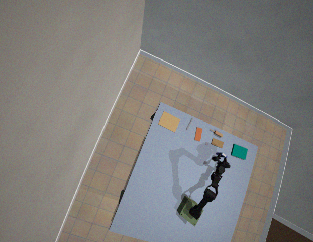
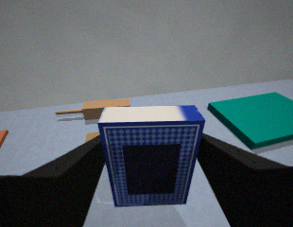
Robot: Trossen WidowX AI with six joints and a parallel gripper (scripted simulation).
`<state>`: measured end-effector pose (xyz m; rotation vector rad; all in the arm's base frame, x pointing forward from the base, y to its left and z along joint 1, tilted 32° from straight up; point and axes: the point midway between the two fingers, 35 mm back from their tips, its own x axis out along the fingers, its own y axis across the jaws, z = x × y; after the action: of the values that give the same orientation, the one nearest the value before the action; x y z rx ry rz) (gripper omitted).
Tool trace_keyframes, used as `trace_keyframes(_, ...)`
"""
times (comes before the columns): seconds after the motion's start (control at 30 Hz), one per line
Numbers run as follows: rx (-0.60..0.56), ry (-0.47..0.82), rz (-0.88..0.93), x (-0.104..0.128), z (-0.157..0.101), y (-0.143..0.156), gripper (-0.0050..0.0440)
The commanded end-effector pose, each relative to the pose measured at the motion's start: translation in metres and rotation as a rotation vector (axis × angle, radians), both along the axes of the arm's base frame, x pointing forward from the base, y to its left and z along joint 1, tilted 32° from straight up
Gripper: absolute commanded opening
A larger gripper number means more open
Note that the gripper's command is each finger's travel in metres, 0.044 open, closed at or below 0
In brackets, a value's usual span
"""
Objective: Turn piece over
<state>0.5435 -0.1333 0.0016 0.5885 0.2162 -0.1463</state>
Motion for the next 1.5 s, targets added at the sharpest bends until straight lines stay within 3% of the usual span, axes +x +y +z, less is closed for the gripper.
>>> trace_keyframes(0.0,-0.001,-0.002,-0.001,0.002,-0.007,0.004,0.0)
trace_keyframes(0.2,0.0,-0.011,-0.011,0.006,-0.03,0.017,0.0)
trace_keyframes(1.47,0.0,-0.007,-0.005,0.009,-0.055,0.034,0.0)
